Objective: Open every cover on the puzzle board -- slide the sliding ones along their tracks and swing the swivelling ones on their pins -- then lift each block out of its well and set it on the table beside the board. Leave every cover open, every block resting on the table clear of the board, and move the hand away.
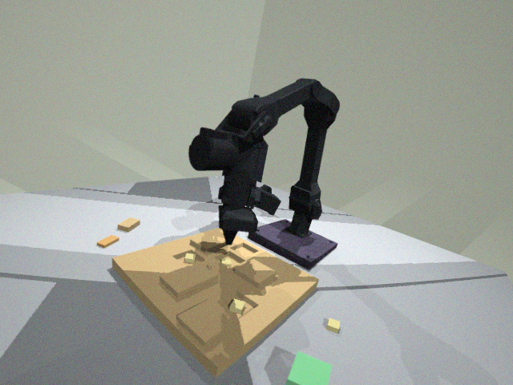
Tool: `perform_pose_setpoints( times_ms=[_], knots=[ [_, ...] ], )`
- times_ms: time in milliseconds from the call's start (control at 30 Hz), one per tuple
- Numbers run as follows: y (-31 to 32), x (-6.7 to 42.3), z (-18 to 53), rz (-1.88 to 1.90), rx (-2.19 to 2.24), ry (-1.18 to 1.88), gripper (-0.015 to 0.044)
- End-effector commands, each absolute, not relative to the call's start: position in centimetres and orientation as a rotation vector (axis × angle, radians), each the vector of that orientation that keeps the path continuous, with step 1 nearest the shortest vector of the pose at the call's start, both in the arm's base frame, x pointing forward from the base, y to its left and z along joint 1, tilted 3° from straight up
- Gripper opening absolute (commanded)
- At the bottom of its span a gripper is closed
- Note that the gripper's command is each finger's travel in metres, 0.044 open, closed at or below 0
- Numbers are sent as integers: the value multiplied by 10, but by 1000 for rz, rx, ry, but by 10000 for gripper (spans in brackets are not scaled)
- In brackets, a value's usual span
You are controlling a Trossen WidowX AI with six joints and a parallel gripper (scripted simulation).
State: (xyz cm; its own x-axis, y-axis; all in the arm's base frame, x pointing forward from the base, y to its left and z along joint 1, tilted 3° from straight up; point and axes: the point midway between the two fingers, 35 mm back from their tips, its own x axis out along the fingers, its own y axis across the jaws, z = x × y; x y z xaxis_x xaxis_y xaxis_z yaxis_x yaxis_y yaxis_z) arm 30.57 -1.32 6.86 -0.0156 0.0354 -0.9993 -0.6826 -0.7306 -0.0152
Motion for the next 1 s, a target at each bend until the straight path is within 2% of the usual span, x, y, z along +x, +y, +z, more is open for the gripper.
perform_pose_setpoints(
  times_ms=[0, 967],
  knots=[
    [-13, 304, 51, 1811, -1749, 676, 0],
    [-11, 301, 27, 1811, -1749, 676, 0]
  ],
)
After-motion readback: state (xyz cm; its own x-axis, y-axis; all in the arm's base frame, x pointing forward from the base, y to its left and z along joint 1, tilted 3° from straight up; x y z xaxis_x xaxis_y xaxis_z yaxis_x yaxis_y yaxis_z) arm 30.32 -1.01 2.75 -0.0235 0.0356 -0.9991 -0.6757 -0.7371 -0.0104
